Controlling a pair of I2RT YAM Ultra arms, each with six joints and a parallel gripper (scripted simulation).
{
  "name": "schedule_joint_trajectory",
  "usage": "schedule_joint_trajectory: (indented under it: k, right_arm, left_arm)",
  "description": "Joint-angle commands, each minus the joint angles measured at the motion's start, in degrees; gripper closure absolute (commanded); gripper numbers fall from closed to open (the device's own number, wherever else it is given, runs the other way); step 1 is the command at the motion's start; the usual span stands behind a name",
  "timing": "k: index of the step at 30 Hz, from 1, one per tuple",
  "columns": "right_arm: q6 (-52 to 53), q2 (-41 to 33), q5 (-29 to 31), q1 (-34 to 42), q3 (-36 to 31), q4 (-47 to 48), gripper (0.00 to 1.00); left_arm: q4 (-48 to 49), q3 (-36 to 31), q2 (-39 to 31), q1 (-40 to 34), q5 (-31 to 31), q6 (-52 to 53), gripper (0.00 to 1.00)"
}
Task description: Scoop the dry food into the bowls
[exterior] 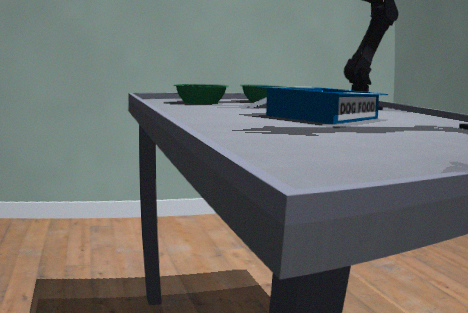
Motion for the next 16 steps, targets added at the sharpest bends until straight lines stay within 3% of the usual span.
schedule_joint_trajectory:
  k: [1,16]
  right_arm:
    - [0.17,-0.87,0.49,0.48,-0.09,-0.58,0.68]
    - [0.21,-0.88,0.31,0.23,1.1,0.58,0.68]
  left_arm:
    - [1.26,1.67,-0.32,-0.4,0.31,0.24,0.74]
    - [1.25,1.74,-0.29,-0.25,-0.01,0.2,0.74]
